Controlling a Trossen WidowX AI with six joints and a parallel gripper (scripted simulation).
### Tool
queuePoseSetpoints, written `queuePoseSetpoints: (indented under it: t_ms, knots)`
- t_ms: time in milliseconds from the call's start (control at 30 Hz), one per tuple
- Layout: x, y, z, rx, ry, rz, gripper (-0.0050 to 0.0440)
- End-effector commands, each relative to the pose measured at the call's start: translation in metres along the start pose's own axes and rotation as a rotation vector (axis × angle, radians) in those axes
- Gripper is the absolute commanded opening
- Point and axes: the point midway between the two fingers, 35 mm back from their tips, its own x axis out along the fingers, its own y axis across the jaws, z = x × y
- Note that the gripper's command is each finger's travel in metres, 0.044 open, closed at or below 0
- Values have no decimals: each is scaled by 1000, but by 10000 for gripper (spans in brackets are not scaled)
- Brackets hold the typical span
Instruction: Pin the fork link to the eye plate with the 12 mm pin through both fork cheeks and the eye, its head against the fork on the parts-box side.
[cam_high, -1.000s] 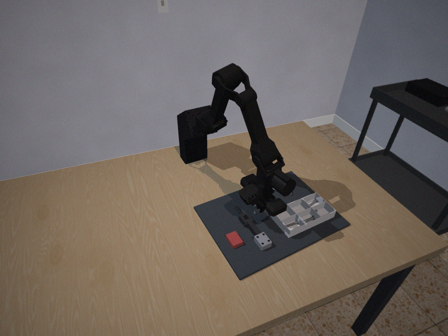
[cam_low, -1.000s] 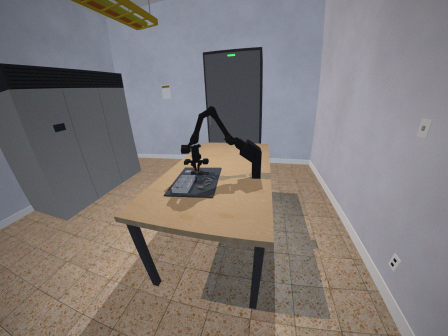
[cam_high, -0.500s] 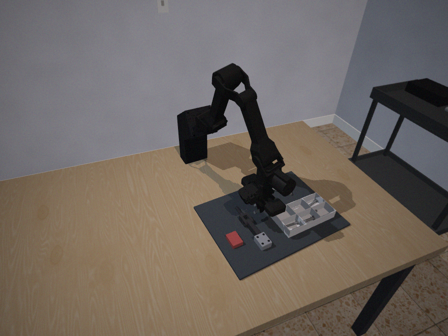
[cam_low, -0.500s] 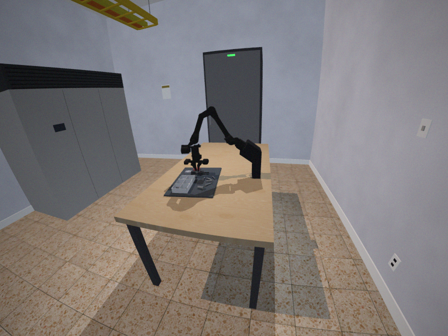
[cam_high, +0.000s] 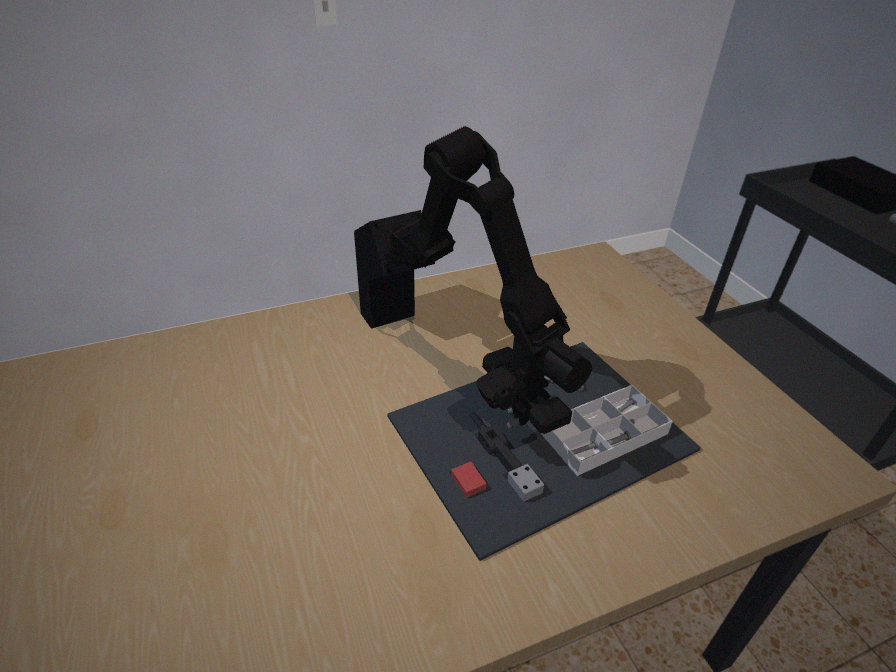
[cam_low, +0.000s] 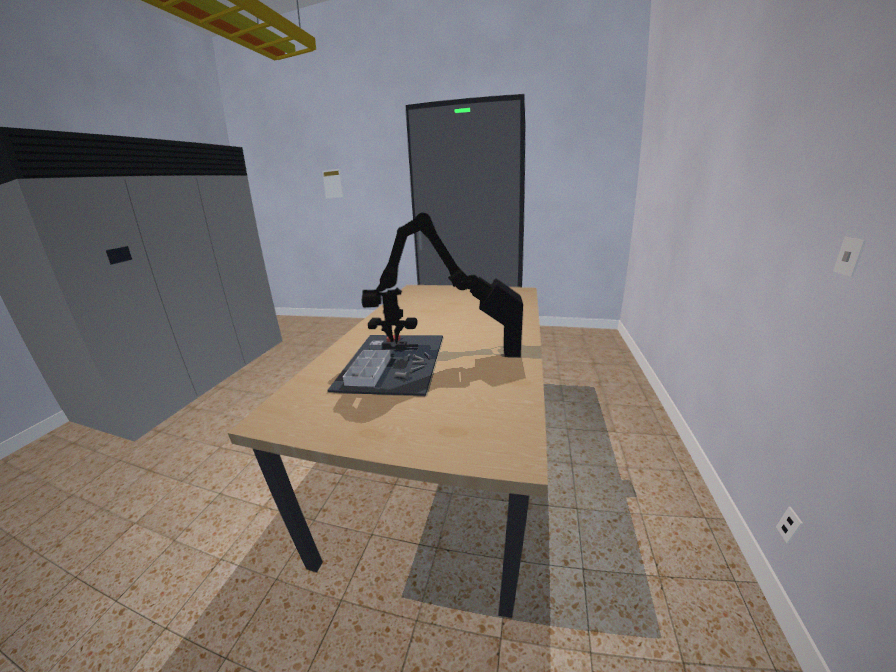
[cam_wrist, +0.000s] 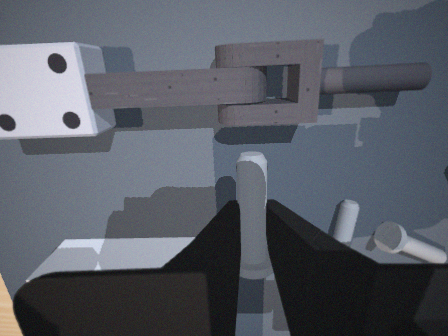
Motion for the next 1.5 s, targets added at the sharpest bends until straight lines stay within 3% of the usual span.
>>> queuePoseSetpoints:
  t_ms: [0,633,1467]
  knots:
    - [-8,9,0,9,4,32,-50]
    - [-6,8,-1,7,-3,25,-50]
    - [1,7,-3,6,-90,17,-50]
